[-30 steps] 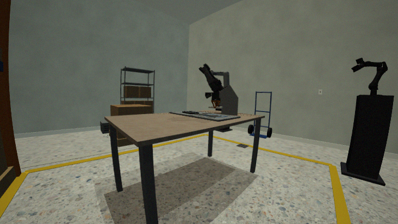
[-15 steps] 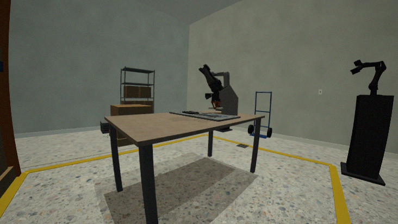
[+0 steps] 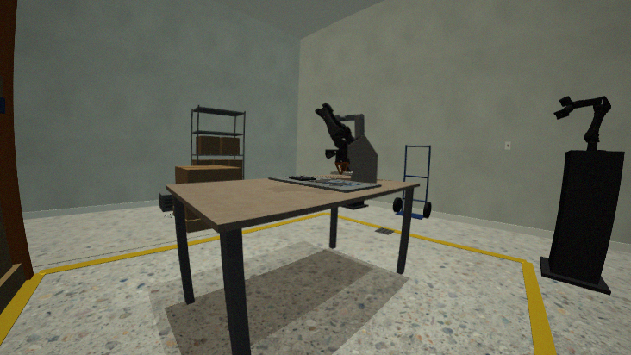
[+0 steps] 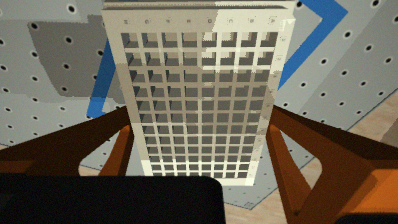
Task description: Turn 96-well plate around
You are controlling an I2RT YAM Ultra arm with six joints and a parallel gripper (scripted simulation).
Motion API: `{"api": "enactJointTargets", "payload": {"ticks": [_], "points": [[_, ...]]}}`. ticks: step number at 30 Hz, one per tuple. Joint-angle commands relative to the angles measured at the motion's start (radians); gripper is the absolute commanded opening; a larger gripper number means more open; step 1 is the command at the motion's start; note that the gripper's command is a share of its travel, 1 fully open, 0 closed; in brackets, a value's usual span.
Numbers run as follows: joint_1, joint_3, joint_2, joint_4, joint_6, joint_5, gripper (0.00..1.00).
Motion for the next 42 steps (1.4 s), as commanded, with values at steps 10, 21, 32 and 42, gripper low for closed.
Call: {"api": "enactJointTargets", "payload": {"ticks": [10, 21, 32, 42], "points": [[-0.002, 0.007, 0.007, 0.023, -0.018, 0.007, 0.00], [-0.011, 0.011, 0.022, 0.041, -0.029, 0.006, 0.00], [-0.022, 0.017, 0.041, 0.061, -0.042, 0.005, 0.00], [-0.030, 0.022, 0.055, 0.076, -0.051, 0.005, 0.00]]}}
